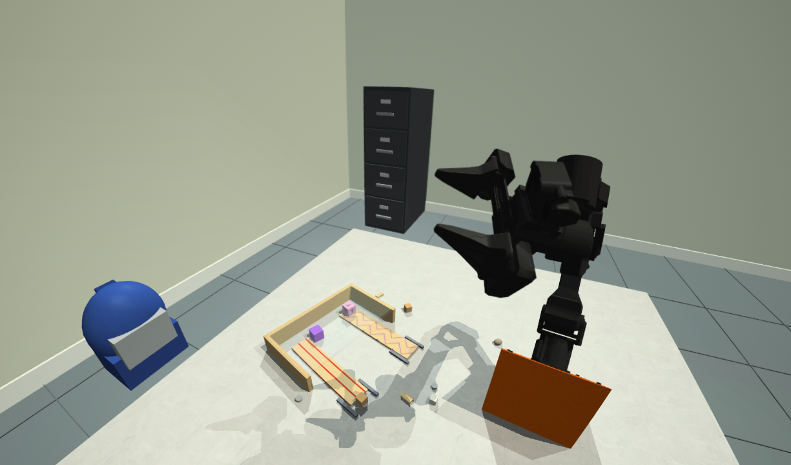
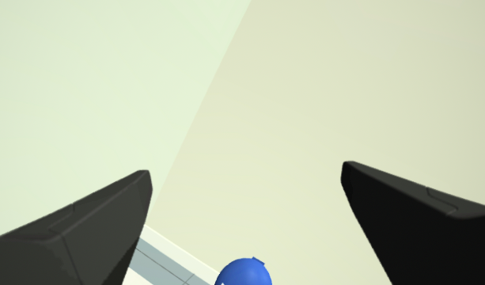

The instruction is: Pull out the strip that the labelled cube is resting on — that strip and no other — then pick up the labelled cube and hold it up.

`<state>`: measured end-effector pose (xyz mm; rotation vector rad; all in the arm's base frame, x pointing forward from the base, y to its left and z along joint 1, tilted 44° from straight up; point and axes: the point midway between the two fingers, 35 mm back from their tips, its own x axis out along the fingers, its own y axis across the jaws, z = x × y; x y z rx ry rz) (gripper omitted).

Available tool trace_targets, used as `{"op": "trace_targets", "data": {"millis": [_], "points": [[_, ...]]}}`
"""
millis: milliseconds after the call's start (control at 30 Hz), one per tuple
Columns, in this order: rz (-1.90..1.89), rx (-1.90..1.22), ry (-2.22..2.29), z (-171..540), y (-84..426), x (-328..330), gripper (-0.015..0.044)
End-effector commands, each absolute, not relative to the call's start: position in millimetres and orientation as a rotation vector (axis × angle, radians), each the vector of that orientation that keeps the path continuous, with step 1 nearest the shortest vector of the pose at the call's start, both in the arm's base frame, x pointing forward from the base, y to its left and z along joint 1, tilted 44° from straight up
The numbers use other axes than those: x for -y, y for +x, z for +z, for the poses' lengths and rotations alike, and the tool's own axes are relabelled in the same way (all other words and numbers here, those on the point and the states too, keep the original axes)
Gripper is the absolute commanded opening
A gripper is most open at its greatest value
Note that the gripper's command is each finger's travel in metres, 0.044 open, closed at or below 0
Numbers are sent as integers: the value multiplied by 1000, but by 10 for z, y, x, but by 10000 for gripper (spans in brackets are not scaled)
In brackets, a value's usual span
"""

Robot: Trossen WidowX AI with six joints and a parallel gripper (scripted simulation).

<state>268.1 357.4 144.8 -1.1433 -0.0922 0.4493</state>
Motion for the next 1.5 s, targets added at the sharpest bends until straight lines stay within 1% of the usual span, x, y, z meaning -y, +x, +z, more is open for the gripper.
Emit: {"op": "trace_targets", "data": {"millis": [0,167,300,433,567,633,833,900,1133,1333,1467], "points": [[359,-55,-1100,1245,2971,-3082,400],[212,-258,-1020,947,3265,-2327,400],[73,-415,-937,715,3367,-1672,400],[-87,-565,-838,492,3332,-993,400],[-251,-694,-734,300,3168,-378,400],[-280,-715,-715,269,3127,-277,400],[-280,-715,-715,269,3127,-277,400],[-296,-745,-701,235,3161,-239,347],[-492,-1053,-547,-54,3393,213,164],[-697,-1300,-424,-158,3437,619,6],[-845,-1447,-345,-159,3393,888,0]]}}
